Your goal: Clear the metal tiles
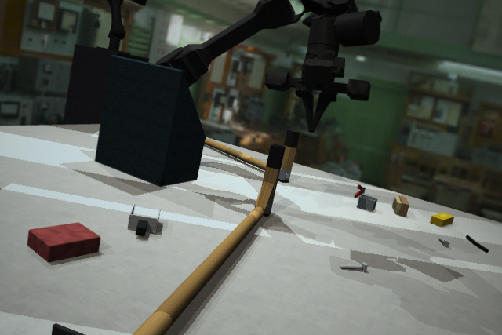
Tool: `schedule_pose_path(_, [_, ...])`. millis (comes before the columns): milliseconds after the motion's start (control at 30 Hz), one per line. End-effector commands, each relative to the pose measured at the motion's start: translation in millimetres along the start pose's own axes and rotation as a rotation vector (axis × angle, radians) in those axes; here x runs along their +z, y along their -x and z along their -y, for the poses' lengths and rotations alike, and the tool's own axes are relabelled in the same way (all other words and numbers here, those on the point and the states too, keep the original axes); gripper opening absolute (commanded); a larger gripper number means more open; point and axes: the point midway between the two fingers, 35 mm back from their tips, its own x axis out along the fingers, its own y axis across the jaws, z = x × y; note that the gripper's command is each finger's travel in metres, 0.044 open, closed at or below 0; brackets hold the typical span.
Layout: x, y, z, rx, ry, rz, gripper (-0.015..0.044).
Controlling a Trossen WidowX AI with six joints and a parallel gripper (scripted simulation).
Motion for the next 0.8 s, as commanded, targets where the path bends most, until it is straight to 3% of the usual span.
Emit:
schedule_pose_path(0, [26.0,-3.3,7.1,0.002,0.07,0.011,0.0])
schedule_pose_path(767, [131.3,-23.4,67.5,0.01,0.411,0.022,0.0])
